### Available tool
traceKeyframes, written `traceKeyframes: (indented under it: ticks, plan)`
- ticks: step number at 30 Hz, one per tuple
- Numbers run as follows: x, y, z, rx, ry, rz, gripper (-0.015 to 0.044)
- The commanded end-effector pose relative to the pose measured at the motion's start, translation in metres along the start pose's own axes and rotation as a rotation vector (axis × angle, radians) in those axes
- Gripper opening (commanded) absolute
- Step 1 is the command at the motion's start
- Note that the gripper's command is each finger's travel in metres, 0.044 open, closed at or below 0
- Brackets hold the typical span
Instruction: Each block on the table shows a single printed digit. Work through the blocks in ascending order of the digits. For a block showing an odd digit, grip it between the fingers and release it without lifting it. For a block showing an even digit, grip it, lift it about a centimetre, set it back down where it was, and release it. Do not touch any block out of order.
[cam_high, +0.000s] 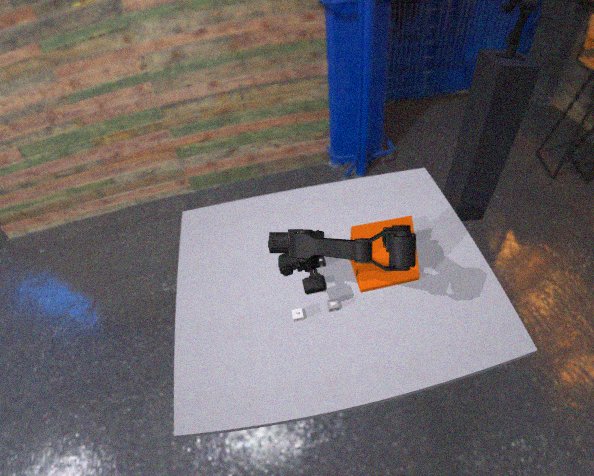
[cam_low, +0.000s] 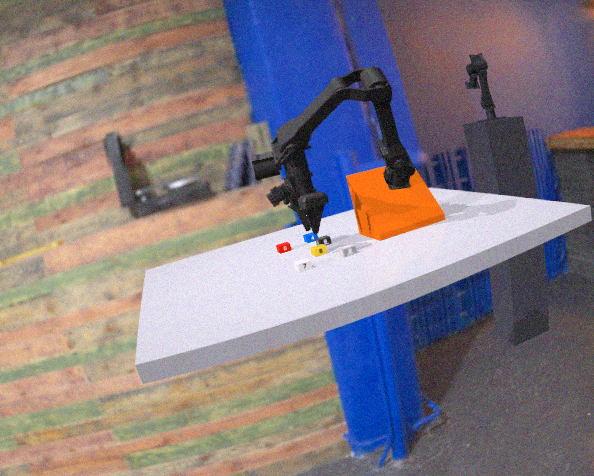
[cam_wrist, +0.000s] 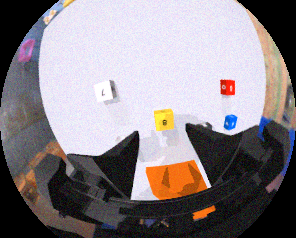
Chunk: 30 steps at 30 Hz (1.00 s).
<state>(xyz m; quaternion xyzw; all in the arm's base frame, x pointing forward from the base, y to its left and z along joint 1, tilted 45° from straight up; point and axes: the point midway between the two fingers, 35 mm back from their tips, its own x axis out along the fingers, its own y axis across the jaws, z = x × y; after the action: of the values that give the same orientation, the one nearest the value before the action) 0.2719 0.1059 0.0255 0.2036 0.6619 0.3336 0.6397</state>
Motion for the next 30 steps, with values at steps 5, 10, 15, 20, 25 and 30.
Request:
traceKeyframes:
  ticks: [5, 10, 15, 20, 25, 30]
  plan:
    - [0.018, -0.001, -0.003, 0.014, 0.004, 0.010, 0.0400]
    - [0.026, -0.001, -0.003, 0.014, 0.004, 0.010, 0.0400]
    - [0.034, -0.001, -0.003, 0.014, 0.004, 0.010, 0.0400]
    - [0.042, -0.001, -0.003, 0.014, 0.004, 0.011, 0.0400]
    - [0.050, 0.000, -0.004, 0.014, 0.004, 0.012, 0.0400]
    - [0.052, 0.000, -0.004, 0.014, 0.004, 0.012, 0.0348]
